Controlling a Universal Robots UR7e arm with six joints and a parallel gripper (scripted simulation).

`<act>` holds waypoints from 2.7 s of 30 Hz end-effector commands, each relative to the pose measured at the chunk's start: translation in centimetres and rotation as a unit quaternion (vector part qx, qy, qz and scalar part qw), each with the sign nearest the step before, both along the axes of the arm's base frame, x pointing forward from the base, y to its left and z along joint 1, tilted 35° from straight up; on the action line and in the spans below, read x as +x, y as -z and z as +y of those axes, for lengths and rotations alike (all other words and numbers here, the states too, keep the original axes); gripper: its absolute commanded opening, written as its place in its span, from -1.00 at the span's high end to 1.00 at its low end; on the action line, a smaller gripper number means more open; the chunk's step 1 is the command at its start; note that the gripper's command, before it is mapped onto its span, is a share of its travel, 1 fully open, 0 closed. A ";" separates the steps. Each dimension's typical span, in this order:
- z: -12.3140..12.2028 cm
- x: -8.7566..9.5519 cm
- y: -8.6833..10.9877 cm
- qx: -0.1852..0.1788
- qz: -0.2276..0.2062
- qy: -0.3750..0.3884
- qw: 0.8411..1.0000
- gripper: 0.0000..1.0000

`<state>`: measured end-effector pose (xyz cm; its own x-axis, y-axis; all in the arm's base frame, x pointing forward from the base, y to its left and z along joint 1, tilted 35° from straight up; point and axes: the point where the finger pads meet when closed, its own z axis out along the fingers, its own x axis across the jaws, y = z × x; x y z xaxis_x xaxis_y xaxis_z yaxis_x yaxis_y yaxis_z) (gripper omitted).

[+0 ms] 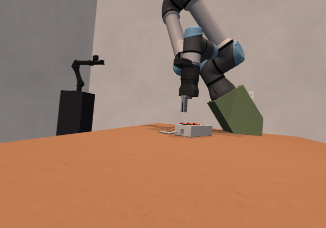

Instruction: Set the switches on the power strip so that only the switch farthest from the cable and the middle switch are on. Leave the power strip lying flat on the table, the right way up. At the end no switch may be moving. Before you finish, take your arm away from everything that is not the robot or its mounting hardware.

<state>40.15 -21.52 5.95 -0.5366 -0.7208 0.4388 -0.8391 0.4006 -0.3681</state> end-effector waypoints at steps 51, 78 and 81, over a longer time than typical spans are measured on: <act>-2.1 0.4 3.1 0.000 -0.001 0.000 1.000 1.00; -2.1 0.4 3.1 0.000 -0.001 0.000 1.000 1.00; -2.1 0.4 3.1 0.000 -0.001 0.000 1.000 1.00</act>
